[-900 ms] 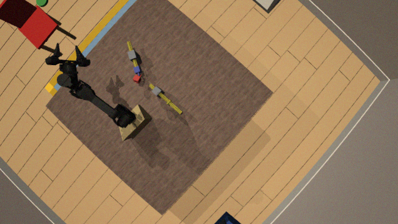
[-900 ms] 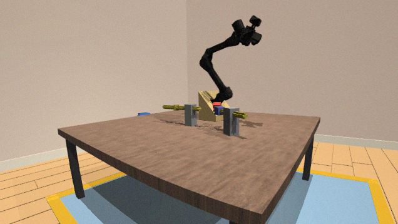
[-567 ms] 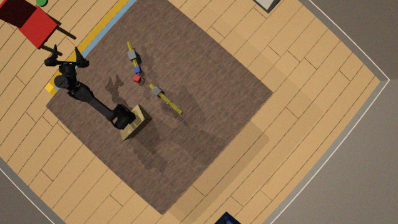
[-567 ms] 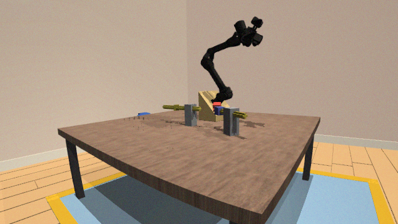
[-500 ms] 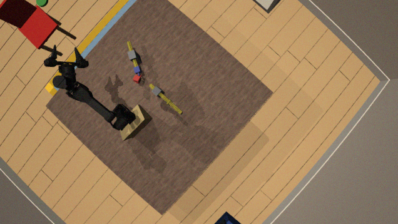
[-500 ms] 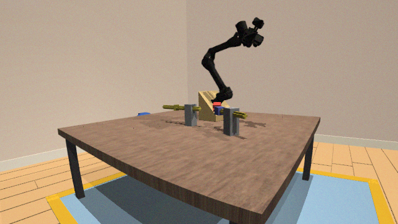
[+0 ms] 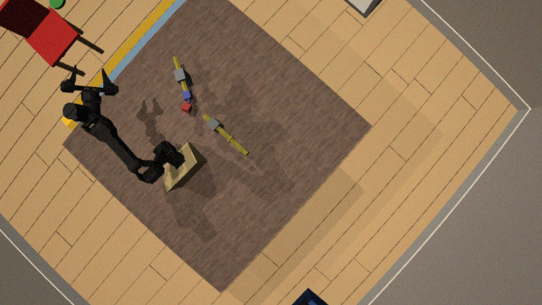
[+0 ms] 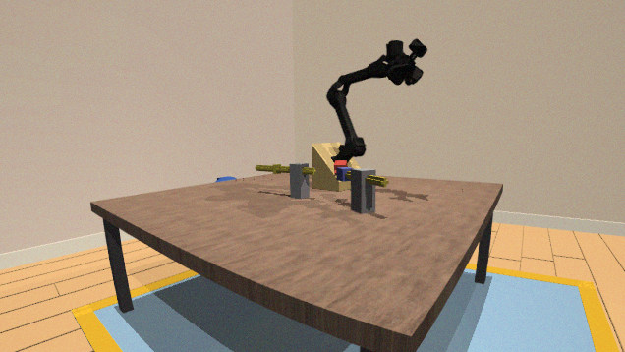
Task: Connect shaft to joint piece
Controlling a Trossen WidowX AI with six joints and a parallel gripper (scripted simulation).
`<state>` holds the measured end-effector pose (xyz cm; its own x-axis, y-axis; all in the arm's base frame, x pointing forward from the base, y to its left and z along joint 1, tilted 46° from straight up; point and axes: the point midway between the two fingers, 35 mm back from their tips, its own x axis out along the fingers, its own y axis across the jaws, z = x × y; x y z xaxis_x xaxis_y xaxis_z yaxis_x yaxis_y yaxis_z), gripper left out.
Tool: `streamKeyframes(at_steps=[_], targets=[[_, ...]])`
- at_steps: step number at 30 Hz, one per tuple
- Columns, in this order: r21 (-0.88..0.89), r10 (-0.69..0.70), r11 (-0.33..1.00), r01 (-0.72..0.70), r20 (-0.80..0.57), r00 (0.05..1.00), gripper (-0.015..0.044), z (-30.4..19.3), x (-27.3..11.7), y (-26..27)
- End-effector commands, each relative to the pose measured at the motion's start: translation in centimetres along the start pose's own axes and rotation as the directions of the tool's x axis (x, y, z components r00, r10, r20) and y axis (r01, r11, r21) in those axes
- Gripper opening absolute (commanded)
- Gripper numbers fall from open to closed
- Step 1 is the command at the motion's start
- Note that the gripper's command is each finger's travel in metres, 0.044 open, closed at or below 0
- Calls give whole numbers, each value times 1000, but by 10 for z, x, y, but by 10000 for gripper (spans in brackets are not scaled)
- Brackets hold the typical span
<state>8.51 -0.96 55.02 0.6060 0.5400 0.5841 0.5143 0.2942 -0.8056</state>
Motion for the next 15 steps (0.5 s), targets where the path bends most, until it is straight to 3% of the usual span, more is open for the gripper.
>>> streamKeyframes(at_steps=[1,15], targets=[[-28,34,999,-34,18,999,440,15,5,8],[-97,170,981,-167,27,985,440,48,15,42]])
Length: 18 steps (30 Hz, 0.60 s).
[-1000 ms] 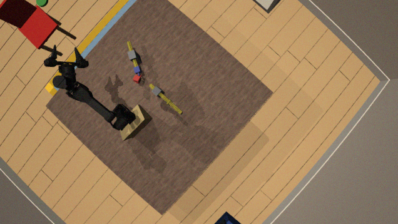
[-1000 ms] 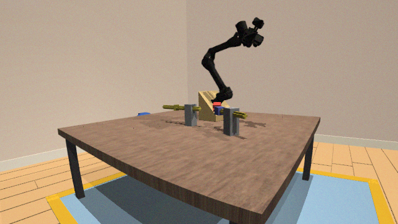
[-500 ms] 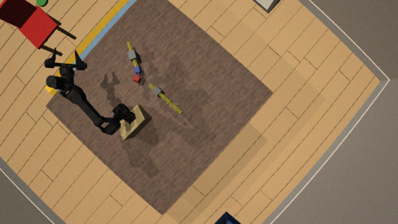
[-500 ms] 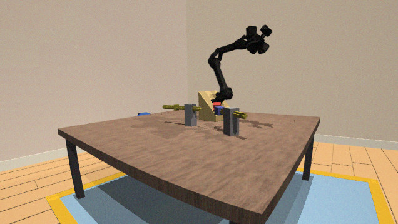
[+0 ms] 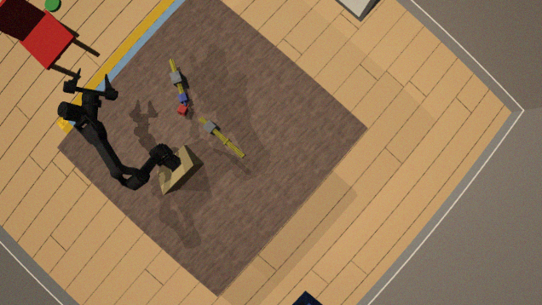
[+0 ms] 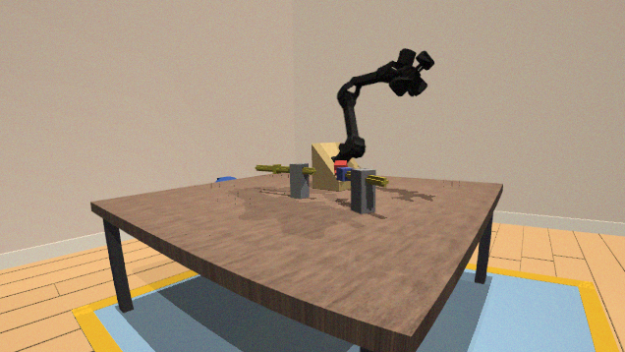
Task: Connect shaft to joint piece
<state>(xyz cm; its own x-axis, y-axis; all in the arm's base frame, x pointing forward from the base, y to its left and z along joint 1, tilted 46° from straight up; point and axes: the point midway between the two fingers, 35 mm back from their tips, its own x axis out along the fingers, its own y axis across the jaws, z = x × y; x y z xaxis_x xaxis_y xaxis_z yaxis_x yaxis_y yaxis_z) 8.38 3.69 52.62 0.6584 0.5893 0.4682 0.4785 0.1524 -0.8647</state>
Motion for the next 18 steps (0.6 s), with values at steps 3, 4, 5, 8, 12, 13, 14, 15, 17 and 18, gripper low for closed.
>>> streamKeyframes(at_steps=[3,4,5,8,12,13,14,15,17,18], targets=[[-13,72,997,-71,7,997,440,14,9,17],[-12,84,996,-84,5,996,440,16,11,20],[-11,97,995,-97,3,995,440,17,12,23],[-8,136,991,-136,-4,991,440,21,16,33],[-15,194,981,-194,-14,981,440,25,20,47],[-16,209,978,-209,-17,978,440,26,22,51],[-17,224,974,-224,-20,974,440,27,23,54],[-17,239,971,-239,-23,971,440,28,24,58],[-13,265,964,-265,-29,964,440,29,26,65],[-8,276,961,-277,-32,960,440,30,28,69]])
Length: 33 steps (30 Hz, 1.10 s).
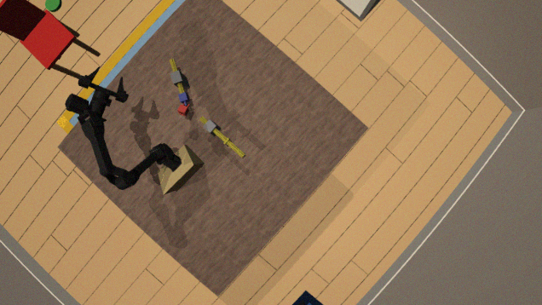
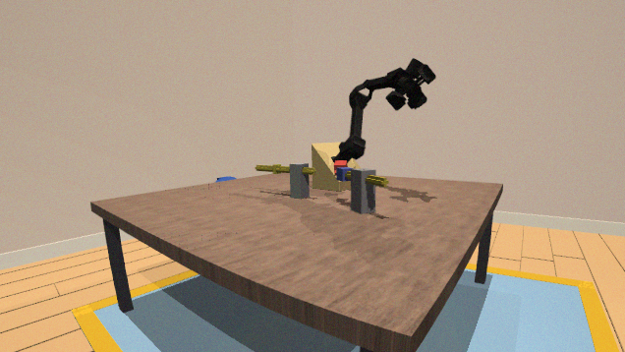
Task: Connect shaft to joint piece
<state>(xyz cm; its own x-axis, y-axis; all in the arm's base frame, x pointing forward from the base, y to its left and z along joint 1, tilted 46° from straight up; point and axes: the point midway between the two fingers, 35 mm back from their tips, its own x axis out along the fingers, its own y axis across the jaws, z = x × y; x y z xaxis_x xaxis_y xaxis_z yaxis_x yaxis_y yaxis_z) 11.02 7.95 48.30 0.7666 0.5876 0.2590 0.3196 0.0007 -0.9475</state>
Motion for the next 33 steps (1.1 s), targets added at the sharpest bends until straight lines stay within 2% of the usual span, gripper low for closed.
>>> streamKeyframes(at_steps=[1,17,33], targets=[[8,58,998,-58,-8,998,440,4,10,14],[110,295,951,-289,-47,954,440,5,30,73],[312,552,805,-505,-81,830,440,-6,29,139]])
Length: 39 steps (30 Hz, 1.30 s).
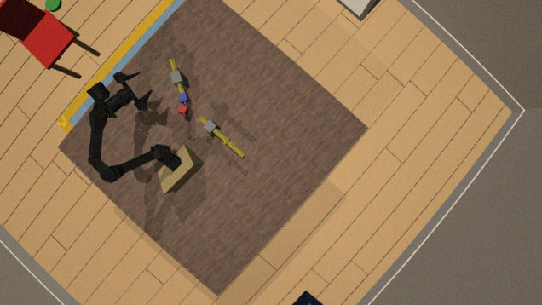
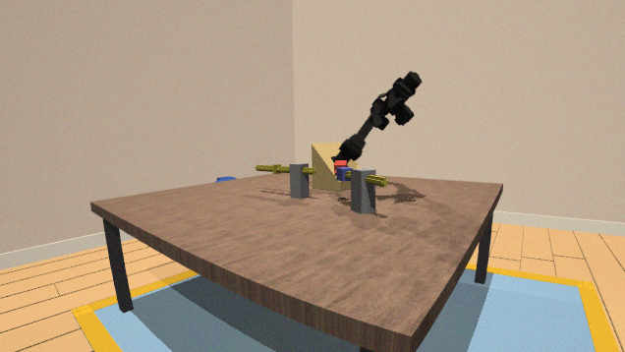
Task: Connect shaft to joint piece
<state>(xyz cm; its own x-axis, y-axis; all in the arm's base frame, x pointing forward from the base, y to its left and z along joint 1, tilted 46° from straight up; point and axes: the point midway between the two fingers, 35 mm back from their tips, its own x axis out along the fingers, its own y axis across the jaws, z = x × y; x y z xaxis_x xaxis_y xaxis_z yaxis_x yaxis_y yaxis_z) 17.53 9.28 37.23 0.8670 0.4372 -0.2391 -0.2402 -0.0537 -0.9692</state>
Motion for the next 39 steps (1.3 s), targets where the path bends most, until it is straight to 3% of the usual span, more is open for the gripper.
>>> streamKeyframes(at_steps=[1,20,39], targets=[[53,72,996,-71,-19,997,440,-6,9,14],[420,377,854,-307,-94,921,440,-40,22,79],[805,608,496,-324,-56,792,440,-64,12,135]])
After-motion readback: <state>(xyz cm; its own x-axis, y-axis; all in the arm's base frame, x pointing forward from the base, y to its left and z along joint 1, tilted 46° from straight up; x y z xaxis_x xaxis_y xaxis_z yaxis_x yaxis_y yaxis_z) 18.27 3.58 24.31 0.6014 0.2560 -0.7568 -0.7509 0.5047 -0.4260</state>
